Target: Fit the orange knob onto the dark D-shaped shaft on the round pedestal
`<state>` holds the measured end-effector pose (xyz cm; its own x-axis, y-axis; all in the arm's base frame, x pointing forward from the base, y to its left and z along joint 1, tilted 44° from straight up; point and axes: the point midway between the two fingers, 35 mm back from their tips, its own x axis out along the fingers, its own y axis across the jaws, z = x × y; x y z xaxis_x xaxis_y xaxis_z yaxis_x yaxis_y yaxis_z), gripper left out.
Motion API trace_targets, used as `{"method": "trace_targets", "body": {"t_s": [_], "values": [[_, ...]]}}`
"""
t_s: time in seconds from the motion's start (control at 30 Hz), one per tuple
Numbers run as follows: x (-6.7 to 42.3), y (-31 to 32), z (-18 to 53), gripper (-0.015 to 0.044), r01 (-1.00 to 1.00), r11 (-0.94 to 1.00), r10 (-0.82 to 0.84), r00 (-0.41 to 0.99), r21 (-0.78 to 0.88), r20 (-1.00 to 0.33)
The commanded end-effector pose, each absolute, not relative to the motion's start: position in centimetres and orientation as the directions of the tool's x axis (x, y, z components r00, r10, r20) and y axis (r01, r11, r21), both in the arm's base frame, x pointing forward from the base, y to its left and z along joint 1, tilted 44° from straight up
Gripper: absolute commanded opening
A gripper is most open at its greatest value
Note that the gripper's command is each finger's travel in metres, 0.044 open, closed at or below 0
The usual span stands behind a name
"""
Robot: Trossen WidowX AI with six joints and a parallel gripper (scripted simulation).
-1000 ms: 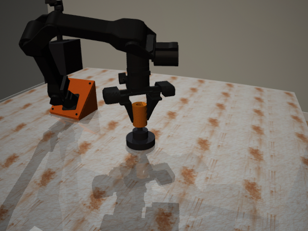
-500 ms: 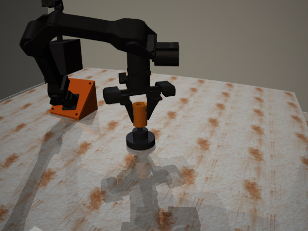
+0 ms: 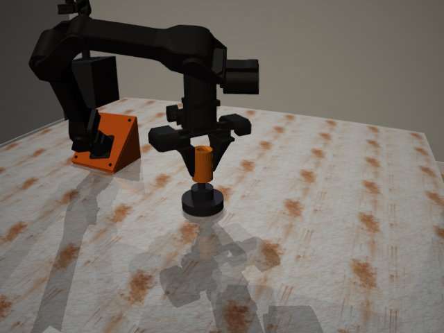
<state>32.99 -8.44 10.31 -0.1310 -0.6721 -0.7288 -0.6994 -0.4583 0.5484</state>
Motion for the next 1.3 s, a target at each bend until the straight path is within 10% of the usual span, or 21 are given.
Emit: {"method": "trace_targets", "body": {"t_s": [0.0,1.27], "values": [[33.03,-8.49,10.29,0.0,-0.691,-0.468,-0.673,-0.126,0.551,-0.729],[32.88,-8.64,10.0,0.0,-0.684,-0.473,-0.673,-0.126,0.555,-0.729]]}}
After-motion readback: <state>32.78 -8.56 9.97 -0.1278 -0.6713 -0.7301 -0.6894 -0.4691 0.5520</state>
